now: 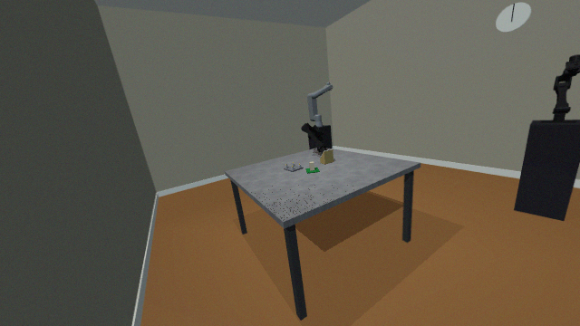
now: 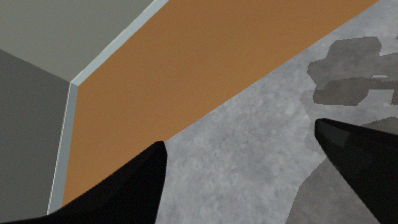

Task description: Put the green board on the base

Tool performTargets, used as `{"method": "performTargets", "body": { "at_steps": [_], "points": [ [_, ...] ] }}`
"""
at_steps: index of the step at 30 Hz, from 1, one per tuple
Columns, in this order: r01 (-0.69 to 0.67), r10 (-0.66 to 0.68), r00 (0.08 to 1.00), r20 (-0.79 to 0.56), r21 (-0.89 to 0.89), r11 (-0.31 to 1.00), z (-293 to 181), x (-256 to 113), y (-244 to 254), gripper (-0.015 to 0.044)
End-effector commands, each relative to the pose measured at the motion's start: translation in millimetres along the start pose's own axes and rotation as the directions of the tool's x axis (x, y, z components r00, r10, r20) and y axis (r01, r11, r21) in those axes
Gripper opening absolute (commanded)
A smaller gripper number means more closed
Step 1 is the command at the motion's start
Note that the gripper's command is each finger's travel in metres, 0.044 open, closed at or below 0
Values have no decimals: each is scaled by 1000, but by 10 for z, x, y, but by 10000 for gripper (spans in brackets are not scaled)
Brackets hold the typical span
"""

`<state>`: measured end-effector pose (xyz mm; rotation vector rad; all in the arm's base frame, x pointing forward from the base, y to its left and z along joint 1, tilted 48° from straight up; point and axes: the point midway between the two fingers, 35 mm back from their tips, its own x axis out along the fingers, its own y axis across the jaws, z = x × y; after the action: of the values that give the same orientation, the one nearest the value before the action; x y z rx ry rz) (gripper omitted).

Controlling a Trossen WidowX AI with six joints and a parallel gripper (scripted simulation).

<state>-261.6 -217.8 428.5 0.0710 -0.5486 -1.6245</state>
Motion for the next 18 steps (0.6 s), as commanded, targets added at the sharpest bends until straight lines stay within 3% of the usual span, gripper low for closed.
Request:
{"method": "performTargets", "body": {
  "at_steps": [1, 18],
  "points": [
    [-4, 4, 1000, -1, 1, 1000, -8, 14, 10, 426],
    [-330, 344, 926, -154, 111, 937, -912, 1019, 1315, 440]
  ]
}}
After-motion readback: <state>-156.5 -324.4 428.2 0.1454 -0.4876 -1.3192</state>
